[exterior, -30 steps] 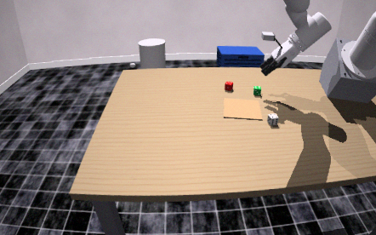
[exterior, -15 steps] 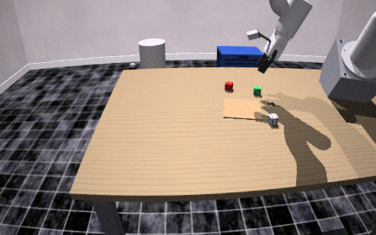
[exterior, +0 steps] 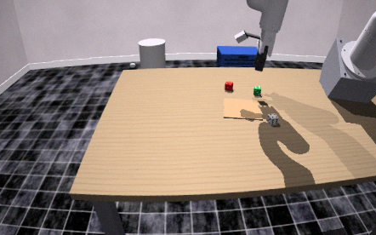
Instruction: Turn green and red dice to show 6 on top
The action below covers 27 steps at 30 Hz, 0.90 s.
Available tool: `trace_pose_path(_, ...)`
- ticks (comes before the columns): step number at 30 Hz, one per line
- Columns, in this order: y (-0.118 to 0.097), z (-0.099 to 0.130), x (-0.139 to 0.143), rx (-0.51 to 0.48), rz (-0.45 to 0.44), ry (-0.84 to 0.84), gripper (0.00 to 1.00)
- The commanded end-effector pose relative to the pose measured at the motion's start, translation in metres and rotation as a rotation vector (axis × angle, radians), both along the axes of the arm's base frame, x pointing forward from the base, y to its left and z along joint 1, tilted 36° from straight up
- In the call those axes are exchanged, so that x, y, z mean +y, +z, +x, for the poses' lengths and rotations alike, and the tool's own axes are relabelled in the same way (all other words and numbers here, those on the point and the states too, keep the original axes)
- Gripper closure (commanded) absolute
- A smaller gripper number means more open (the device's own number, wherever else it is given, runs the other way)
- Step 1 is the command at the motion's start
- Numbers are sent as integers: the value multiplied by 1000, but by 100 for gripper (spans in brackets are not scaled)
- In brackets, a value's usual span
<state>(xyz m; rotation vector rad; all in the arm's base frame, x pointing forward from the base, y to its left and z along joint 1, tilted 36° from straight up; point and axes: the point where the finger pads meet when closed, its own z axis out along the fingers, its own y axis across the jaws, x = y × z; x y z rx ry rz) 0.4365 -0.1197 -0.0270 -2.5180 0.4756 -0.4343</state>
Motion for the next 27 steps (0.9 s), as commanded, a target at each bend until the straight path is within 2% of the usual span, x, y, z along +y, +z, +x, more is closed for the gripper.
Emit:
trace_pose_path(1, 3, 4, 0, 109, 70, 78, 53)
trace_pose_path(9, 3, 5, -2, 125, 70, 89, 53)
trace_pose_path(10, 3, 5, -2, 125, 70, 89, 0)
trace_pose_path(27, 3, 5, -2, 140, 80, 64, 0)
